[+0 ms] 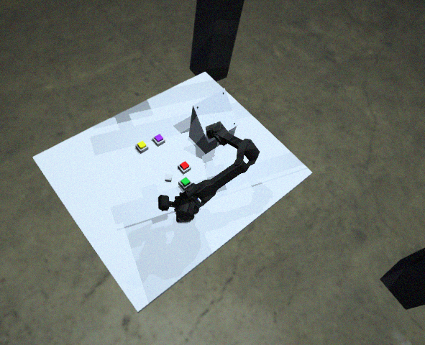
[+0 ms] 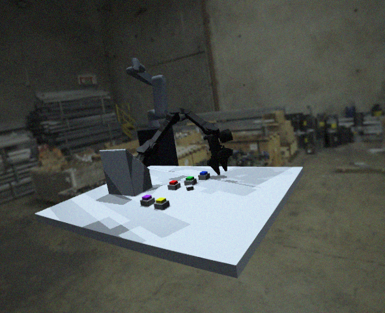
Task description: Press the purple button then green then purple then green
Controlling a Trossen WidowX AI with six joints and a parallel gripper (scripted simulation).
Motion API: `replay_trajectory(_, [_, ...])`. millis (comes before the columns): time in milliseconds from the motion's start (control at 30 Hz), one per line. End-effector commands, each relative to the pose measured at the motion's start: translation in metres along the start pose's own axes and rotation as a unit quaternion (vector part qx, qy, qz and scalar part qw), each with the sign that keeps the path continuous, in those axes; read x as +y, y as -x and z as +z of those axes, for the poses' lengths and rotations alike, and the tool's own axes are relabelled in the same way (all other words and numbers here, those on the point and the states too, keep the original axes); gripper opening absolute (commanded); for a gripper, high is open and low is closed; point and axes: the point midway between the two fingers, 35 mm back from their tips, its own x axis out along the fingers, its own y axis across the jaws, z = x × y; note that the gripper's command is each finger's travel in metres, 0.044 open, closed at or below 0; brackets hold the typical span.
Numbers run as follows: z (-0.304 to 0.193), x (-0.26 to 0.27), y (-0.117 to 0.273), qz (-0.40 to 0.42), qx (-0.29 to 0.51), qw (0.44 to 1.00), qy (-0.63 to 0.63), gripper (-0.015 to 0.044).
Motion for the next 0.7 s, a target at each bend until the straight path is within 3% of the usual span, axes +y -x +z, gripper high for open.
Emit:
replay_trajectory(0, [-0.056,-0.044,-0.009,0.004,0.054,0.997,-0.046,0.0400])
replay_trajectory(333, [-0.210,-0.114,-0.004,0.049,0.146,0.970,-0.190,0.0400])
replay_trajectory(667, [-0.348,-0.110,0.019,0.136,0.151,0.918,-0.341,0.0400])
